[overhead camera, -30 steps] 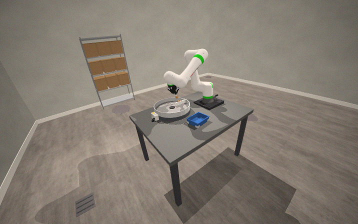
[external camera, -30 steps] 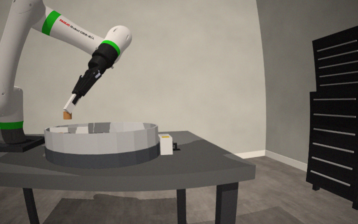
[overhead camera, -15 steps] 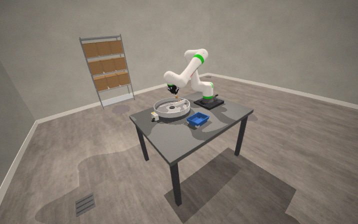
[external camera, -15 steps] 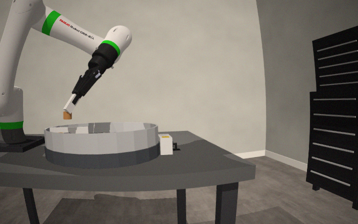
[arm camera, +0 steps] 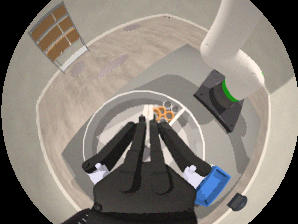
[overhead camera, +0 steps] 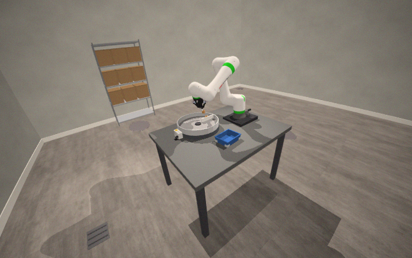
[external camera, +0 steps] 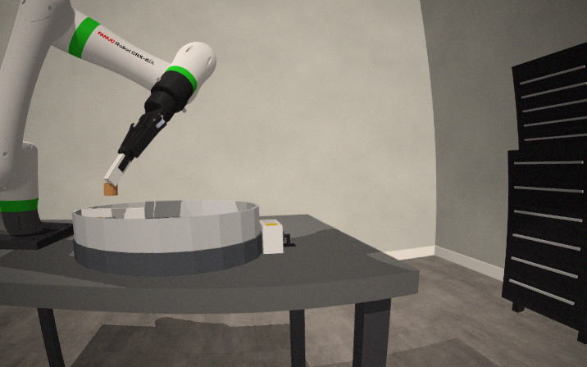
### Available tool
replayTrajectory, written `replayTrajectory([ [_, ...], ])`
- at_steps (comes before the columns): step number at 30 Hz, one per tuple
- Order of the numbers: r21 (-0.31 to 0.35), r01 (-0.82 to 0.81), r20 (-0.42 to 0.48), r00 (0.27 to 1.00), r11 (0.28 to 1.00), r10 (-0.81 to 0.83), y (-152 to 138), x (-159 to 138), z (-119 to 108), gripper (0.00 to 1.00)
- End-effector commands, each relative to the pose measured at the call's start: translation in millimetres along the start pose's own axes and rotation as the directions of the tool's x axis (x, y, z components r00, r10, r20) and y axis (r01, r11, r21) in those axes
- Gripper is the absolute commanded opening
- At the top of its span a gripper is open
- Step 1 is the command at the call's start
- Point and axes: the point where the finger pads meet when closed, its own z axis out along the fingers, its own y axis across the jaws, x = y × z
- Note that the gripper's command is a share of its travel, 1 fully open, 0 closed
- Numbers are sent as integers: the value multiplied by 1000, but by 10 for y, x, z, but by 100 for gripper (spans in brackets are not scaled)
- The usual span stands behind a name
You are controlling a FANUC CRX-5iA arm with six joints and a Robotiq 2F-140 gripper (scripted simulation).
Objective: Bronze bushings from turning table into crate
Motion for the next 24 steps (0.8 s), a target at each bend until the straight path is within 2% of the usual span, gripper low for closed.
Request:
replayTrajectory([
  [1,0,0,0,1000,1000,0,1,-2,-4,0],
  [11,0,0,0,1000,1000,0,101,-94,-82,0],
  [18,0,0,0,1000,1000,0,373,-346,-297,0],
  [20,0,0,0,1000,1000,0,373,-346,-297,0],
  [24,0,0,0,1000,1000,0,617,-572,-489,0],
])
